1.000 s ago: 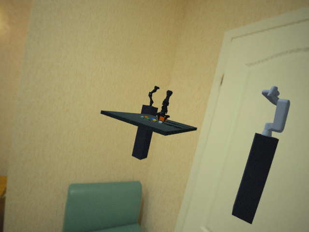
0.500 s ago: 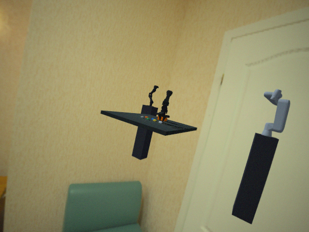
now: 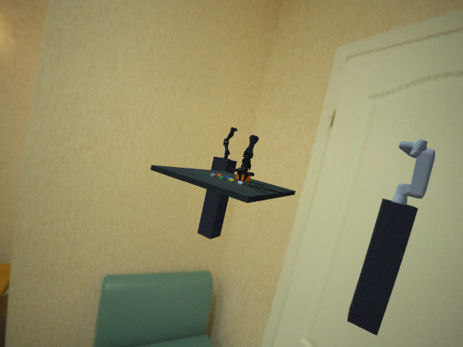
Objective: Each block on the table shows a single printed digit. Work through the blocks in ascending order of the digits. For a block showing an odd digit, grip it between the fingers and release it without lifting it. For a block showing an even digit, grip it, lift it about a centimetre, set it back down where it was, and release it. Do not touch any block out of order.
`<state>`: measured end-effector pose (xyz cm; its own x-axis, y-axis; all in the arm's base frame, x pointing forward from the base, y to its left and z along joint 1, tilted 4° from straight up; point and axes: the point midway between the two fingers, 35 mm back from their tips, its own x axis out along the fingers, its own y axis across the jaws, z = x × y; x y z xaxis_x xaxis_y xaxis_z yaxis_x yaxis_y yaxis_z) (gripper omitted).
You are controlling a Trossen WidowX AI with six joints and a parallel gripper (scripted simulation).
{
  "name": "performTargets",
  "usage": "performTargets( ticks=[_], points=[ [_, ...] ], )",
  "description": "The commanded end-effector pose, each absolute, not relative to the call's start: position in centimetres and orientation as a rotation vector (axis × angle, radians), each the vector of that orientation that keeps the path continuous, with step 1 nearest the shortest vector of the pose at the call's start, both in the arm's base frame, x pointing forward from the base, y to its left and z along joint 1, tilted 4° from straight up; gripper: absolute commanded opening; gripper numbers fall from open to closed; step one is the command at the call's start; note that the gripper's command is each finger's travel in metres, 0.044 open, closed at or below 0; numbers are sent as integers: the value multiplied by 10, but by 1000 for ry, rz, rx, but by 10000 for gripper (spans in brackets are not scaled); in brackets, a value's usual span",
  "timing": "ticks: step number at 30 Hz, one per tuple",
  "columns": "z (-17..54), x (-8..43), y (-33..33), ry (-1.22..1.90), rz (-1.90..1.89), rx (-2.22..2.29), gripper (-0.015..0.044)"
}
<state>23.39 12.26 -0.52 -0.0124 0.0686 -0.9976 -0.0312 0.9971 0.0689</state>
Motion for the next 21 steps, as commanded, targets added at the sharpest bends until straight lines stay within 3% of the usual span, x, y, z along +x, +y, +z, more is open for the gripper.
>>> performTargets(
  ticks=[1, 21],
  points=[
    [-6, 234, 123, 1581, 77, 33, 120],
    [10, 234, 122, 1581, 77, 33, 120]
  ],
)
